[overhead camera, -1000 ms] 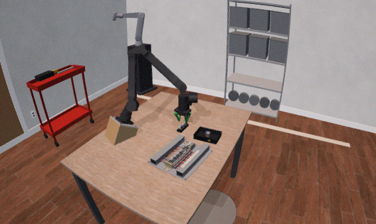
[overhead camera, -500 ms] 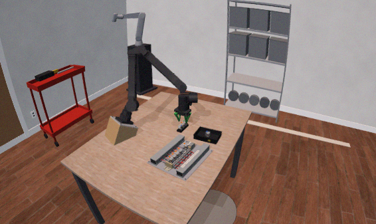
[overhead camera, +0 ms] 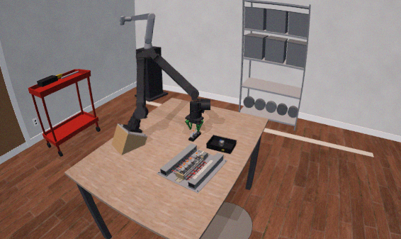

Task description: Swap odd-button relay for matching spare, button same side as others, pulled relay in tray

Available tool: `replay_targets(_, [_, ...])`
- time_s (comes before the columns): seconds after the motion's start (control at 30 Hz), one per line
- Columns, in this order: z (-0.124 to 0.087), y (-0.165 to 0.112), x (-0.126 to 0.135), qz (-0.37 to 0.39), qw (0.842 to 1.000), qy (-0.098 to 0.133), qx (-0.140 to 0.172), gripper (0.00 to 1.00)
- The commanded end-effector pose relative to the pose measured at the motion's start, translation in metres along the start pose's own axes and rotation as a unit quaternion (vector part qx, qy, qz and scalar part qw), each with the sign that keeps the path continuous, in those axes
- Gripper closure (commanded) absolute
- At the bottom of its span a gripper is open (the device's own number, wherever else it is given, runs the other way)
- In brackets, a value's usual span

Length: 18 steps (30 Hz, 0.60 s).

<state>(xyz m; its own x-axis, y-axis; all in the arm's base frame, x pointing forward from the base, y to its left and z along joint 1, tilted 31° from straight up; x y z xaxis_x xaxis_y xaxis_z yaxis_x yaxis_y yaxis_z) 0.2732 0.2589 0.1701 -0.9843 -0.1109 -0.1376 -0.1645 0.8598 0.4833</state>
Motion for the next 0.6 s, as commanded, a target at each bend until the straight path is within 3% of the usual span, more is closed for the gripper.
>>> replay_targets(0.0, [-0.0067,0.0124,-0.0051,-0.009,1.0,-0.014,-0.011,0.41])
replay_targets(0.57, [-0.01,0.0161,-0.0085,-0.011,1.0,-0.019,-0.014,0.41])
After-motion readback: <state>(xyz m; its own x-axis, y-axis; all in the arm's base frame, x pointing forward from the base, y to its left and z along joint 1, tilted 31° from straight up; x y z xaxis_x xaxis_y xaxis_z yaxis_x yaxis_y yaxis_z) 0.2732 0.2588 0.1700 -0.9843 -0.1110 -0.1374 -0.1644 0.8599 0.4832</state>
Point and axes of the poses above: the point where the finger pads meet when closed, its own z axis out along the fingers, its own x axis across the jaws, y = z × x, the point moved 3 cm from there along -z, back along the fingers
